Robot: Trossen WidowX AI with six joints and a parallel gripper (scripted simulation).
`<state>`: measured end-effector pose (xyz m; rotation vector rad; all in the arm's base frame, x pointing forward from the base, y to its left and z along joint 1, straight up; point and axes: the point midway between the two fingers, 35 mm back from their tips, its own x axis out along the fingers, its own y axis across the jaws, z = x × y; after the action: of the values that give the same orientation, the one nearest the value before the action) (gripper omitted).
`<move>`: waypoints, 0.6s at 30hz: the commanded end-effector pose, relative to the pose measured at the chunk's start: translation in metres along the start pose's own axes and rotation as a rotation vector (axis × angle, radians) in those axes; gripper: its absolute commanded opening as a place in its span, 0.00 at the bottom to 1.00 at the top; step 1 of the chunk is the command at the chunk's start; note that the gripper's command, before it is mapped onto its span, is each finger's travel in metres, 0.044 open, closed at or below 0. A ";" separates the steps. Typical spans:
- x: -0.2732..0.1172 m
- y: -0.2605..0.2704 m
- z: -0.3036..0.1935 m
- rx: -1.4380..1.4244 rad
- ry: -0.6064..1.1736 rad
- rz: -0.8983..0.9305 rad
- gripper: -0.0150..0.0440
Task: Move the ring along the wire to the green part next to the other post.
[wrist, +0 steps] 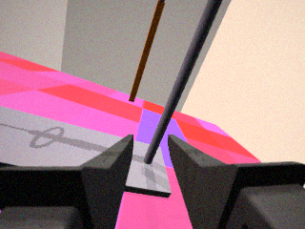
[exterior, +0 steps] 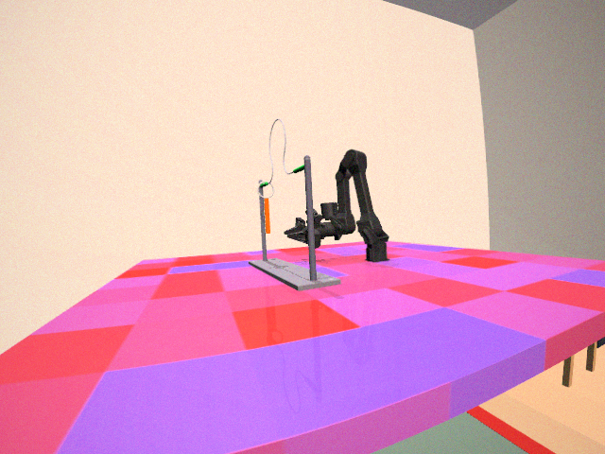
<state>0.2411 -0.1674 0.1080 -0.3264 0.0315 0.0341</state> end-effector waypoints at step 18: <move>0.009 0.020 0.011 0.253 -0.012 0.039 0.53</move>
<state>0.2342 -0.1436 0.0963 -0.0985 0.0512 0.0696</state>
